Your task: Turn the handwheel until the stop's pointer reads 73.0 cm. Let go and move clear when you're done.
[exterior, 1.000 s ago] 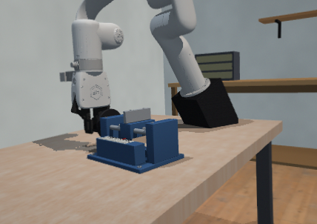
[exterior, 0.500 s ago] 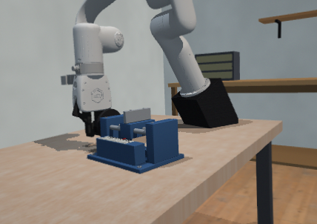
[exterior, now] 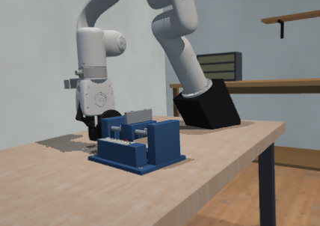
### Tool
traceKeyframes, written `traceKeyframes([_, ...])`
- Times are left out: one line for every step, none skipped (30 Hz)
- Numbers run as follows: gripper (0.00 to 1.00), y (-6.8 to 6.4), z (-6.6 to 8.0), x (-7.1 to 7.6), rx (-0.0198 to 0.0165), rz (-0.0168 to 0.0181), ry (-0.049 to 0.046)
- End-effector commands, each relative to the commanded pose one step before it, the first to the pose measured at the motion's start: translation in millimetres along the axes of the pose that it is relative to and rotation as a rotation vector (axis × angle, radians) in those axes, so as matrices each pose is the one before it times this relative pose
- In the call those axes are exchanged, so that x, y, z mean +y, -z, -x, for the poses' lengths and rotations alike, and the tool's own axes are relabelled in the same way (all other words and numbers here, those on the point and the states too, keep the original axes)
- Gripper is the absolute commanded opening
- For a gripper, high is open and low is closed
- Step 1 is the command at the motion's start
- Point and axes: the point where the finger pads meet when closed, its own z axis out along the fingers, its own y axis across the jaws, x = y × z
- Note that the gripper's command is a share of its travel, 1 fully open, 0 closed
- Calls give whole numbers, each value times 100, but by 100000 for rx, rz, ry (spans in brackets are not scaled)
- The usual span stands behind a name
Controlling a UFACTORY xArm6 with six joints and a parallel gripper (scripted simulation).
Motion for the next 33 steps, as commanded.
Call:
traceKeyframes([6, -88, 5, 82, 57, -298, 14])
traceKeyframes([6, 0, 0, 0, 0, 0, 0])
traceKeyframes([6, -62, 2, 71, -7, 2, 0])
traceKeyframes([6, -49, -2, 76, 6, -2, 0])
traceKeyframes([6, -49, -1, 78, 4, -1, 0])
traceKeyframes([6, -50, 0, 80, 1, 0, 0])
traceKeyframes([6, -51, 1, 82, -2, 0, 0])
traceKeyframes([6, -51, 1, 84, -5, 1, 0])
traceKeyframes([6, -47, 1, 87, -3, 1, 0])
traceKeyframes([6, -38, -1, 93, 5, -2, 0])
traceKeyframes([6, -39, -1, 95, 2, -1, 0])
traceKeyframes([6, -39, 0, 97, -1, 0, 0])
traceKeyframes([6, -39, 1, 99, -4, 1, 0])
traceKeyframes([6, -37, 1, 103, -4, 1, 0])
traceKeyframes([6, -25, -1, 113, 5, -2, 0])
traceKeyframes([6, -25, 0, 115, 2, -1, 0])
traceKeyframes([6, -25, 0, 118, -1, 0, 0])
traceKeyframes([6, 0, 0, 0, 0, 0, 0])
traceKeyframes([6, 0, 0, 0, 0, 0, 0])
traceKeyframes([6, -25, 2, 120, -5, 2, 0])
traceKeyframes([6, -11, 0, 138, 1, -1, 0])
traceKeyframes([6, -5, -1, 147, 2, -1, 0])
traceKeyframes([6, -5, 1, 150, -1, 0, 0])
traceKeyframes([6, -1, 1, 159, -4, 1, 0])
traceKeyframes([6, 30, -1, 213, 2, -1, 0])
traceKeyframes([6, 31, 1, 217, -1, 1, 0])
traceKeyframes([6, 55, 0, 210, -1, 0, 0])
traceKeyframes([6, 68, 0, 208, 0, 0, 0])
traceKeyframes([6, 75, 1, 205, -1, 0, 0])
traceKeyframes([6, 100, 0, 186, 0, 0, 0])
traceKeyframes([6, 100, 0, 189, 0, 0, 0])
traceKeyframes([6, 108, 0, 155, 1, 0, 0])
traceKeyframes([6, 112, 0, 142, 0, 0, 0])
